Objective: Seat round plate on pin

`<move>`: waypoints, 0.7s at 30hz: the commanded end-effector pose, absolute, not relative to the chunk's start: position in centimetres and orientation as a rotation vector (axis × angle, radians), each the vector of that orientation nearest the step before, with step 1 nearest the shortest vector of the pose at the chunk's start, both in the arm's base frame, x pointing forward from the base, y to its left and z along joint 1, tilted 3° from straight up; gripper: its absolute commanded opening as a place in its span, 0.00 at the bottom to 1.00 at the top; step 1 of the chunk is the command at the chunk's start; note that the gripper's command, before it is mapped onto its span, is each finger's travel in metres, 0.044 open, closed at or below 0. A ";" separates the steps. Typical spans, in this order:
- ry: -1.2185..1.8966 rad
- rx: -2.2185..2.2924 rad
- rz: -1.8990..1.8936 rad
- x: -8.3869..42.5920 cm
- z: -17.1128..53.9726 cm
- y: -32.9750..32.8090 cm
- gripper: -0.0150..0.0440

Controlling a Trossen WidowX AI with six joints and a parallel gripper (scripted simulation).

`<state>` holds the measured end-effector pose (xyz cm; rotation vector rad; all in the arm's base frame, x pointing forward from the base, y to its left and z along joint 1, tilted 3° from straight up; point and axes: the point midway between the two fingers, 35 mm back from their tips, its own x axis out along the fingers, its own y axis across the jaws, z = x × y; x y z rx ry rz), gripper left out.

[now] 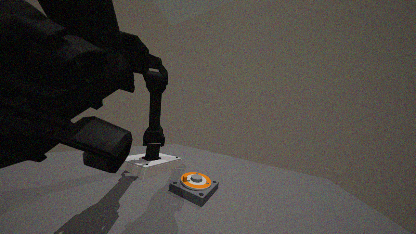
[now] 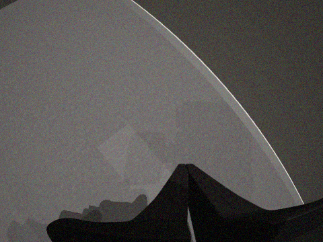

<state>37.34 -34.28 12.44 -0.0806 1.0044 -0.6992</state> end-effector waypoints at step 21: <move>1.596 -0.158 0.149 29.0 7.8 -2.1 0.25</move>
